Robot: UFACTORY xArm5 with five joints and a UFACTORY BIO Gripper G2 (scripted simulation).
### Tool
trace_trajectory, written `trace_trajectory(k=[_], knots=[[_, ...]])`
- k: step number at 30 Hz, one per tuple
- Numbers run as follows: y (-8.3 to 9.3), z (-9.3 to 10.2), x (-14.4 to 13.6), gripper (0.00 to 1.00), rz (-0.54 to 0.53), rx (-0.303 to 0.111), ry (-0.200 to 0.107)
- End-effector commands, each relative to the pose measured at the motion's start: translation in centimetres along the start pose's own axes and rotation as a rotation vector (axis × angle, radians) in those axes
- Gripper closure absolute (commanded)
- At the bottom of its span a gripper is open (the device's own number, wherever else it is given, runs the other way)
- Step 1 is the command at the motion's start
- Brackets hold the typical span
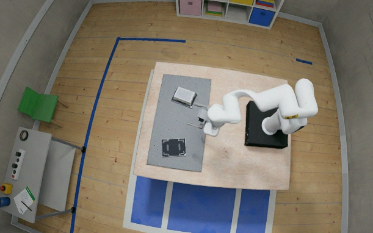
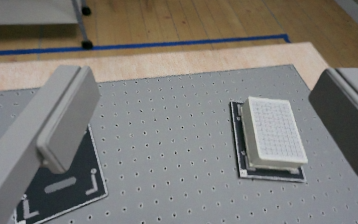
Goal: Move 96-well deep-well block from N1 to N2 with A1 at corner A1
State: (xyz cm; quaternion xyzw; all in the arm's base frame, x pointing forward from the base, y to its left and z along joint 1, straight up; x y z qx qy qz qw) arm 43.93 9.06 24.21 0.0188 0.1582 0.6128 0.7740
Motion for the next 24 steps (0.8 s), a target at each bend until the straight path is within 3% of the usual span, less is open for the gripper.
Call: trace_trajectory(k=[1, 3, 5, 10, 12, 17, 18, 20, 21, 24], knots=[[-0.6, 2.0, -1.7, 0.63, 0.034, -0.035, -0.027], [-0.6, 2.0, -1.7, 0.63, 0.034, -0.035, -0.027], [-0.7, 2.4, -2.6, 0.63, 0.072, -0.077, -0.051], [-0.9, 3.6, -3.5, 0.63, 0.071, -0.077, -0.051], [-1.0, 3.9, -4.4, 0.63, 0.109, -0.122, -0.070], [-1.0, 5.1, -5.3, 0.63, 0.109, -0.122, -0.070], [-1.1, 5.3, -5.8, 0.63, 0.128, -0.148, -0.077], [-1.1, 5.3, -5.8, 0.63, 0.128, -0.148, -0.077], [-1.1, 5.5, -6.2, 0.63, 0.145, -0.169, -0.084], [-1.0, 6.7, -7.2, 0.63, 0.145, -0.169, -0.084]])
Point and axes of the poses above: the point midway between the two finger pads, its own y axis back along the fingers, its own x axis across the jaws, z = x × y, the point moved 10 cm from there along y, back along the fingers, and after that the axes turned 6 degrees about y, right-handed, at the moved point
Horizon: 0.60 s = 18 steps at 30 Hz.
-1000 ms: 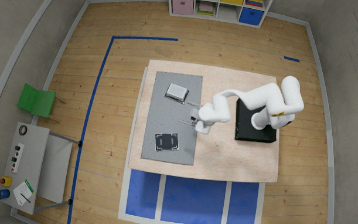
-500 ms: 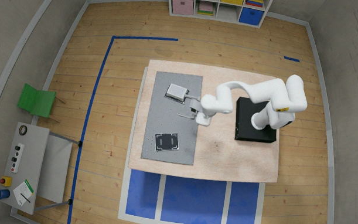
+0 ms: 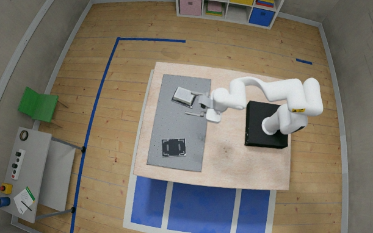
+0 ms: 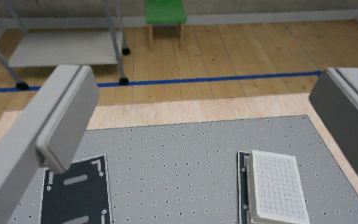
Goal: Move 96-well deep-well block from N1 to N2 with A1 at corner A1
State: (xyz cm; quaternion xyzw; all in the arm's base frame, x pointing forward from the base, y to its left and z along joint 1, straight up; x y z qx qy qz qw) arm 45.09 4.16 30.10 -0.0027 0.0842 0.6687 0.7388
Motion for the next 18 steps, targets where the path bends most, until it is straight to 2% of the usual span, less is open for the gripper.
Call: trace_trajectory(k=[1, 2, 4, 7, 10, 11, 13, 15, 18], knots=[[-0.1, 1.7, -1.3, 0.63, 0.020, -0.028, -0.008], [-0.1, 1.7, -1.3, 0.63, 0.020, -0.028, -0.008], [-0.1, 2.0, -2.2, 0.63, 0.056, -0.076, -0.016], [0.0, 3.3, -3.0, 0.63, 0.056, -0.076, -0.016], [0.0, 3.3, -3.1, 0.63, 0.056, -0.076, -0.016], [0.0, 2.6, -3.3, 0.63, 0.080, -0.099, -0.019], [0.0, 2.6, -3.3, 0.63, 0.080, -0.099, -0.019], [0.0, 1.3, -3.5, 0.63, 0.112, -0.130, -0.022], [0.1, -0.2, -3.3, 0.63, 0.112, -0.130, -0.022]])
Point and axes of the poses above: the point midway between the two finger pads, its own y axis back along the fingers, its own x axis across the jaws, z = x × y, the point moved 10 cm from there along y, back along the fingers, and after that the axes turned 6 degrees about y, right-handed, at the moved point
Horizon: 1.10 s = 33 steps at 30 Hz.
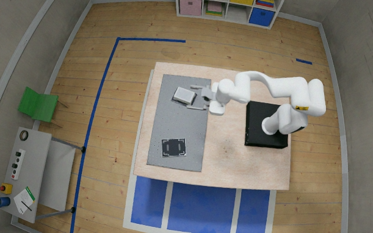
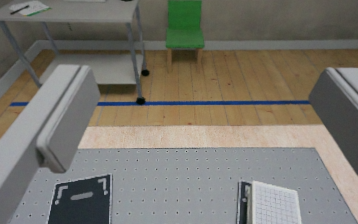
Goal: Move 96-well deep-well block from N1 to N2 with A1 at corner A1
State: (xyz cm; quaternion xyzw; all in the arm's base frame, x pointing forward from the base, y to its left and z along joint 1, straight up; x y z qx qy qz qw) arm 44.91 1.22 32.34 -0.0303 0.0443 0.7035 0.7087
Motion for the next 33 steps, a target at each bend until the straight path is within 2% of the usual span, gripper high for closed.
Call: trace_trajectory(k=[1, 10, 12, 22, 33], knots=[[0.3, -2.5, -0.1, 0.63, 0.025, -0.030, -0.005], [0.9, -6.9, 0.3, 0.63, 0.025, -0.029, -0.005], [0.9, -6.9, 0.3, 0.63, 0.025, -0.029, -0.005], [1.7, -11.9, 0.8, 0.63, 0.025, -0.029, -0.004], [1.7, -11.9, 0.8, 0.63, 0.025, -0.029, -0.004]])
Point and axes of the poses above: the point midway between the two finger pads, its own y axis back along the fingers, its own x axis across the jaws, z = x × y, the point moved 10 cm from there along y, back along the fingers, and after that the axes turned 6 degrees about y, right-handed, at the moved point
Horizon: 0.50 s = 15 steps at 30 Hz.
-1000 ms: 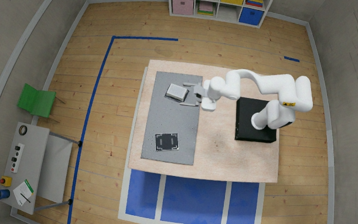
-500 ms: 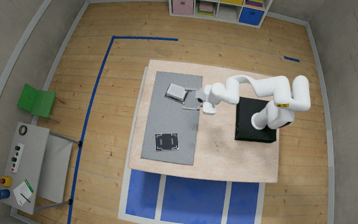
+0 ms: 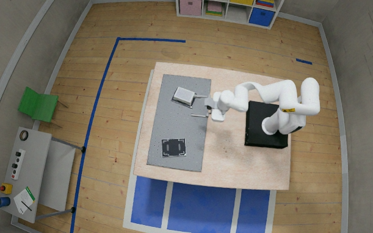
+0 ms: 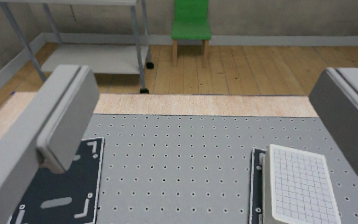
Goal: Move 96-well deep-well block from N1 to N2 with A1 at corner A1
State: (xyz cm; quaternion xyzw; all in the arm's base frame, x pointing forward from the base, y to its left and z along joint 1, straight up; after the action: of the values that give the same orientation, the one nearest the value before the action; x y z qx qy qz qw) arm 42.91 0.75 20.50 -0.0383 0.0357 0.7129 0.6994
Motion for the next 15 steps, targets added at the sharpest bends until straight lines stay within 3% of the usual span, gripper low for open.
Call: trace_trajectory(k=[1, 5, 11, 15], knots=[[-0.1, 0.0, 0.0, 0.63, 0.000, -0.005, -0.004], [-0.1, 0.0, 0.0, 0.63, 0.000, -0.005, -0.004], [-1.3, -2.1, 0.3, 0.63, -0.199, 0.017, -0.004], [-1.8, -2.8, 0.3, 0.63, -0.261, 0.023, -0.005]])
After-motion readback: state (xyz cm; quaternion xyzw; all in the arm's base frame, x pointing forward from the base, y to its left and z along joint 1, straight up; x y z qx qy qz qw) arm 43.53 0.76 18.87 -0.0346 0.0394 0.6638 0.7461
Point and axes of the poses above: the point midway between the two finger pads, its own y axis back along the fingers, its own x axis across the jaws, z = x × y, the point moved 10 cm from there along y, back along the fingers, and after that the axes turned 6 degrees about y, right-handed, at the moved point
